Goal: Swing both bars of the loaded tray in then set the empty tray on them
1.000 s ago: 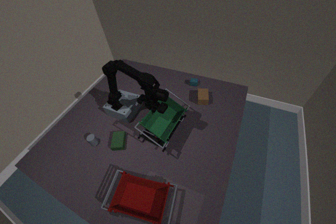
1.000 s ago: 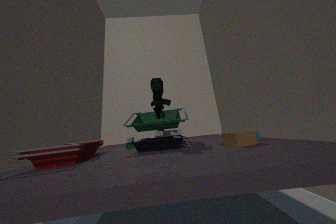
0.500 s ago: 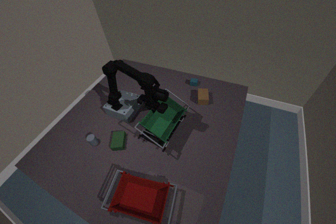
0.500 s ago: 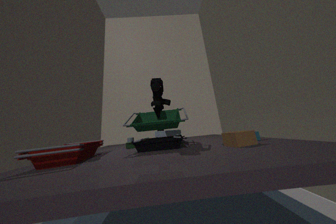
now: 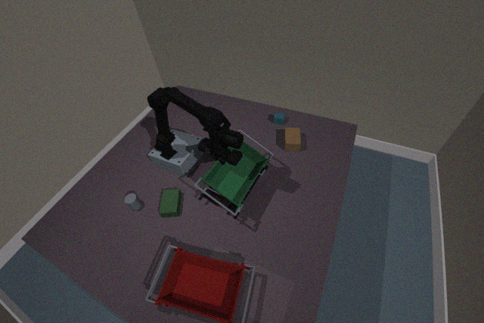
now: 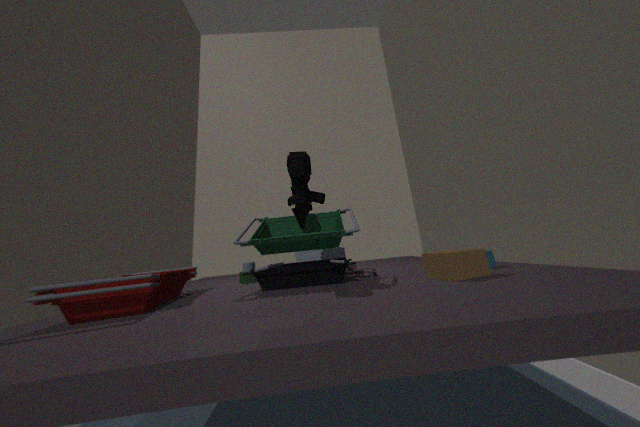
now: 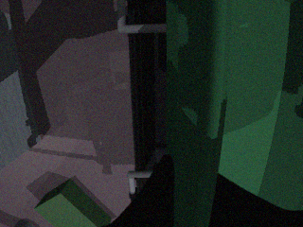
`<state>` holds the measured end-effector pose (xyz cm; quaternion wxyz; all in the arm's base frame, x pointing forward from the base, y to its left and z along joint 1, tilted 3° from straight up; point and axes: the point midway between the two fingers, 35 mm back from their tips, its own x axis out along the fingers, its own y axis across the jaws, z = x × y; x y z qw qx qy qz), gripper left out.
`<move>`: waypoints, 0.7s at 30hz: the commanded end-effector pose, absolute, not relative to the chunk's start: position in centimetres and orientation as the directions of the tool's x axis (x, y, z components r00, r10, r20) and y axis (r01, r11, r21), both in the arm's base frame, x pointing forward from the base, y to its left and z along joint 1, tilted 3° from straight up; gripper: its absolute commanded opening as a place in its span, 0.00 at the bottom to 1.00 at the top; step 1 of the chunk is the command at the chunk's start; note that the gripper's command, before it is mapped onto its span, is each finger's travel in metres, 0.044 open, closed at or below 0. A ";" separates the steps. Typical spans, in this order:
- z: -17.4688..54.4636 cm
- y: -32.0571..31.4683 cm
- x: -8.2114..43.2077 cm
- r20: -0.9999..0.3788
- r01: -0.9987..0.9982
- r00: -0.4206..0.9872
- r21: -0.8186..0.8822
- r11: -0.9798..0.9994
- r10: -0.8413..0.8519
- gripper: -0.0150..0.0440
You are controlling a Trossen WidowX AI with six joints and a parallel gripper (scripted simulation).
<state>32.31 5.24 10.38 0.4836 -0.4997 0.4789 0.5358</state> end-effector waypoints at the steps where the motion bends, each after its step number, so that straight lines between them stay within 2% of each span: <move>1: 10.1 5.3 32.6 -0.999 -0.998 -0.010 0.007 -0.069 0.042 0.25; 21: 7.1 5.4 32.1 -0.999 -0.998 -0.011 0.008 -0.069 0.042 0.25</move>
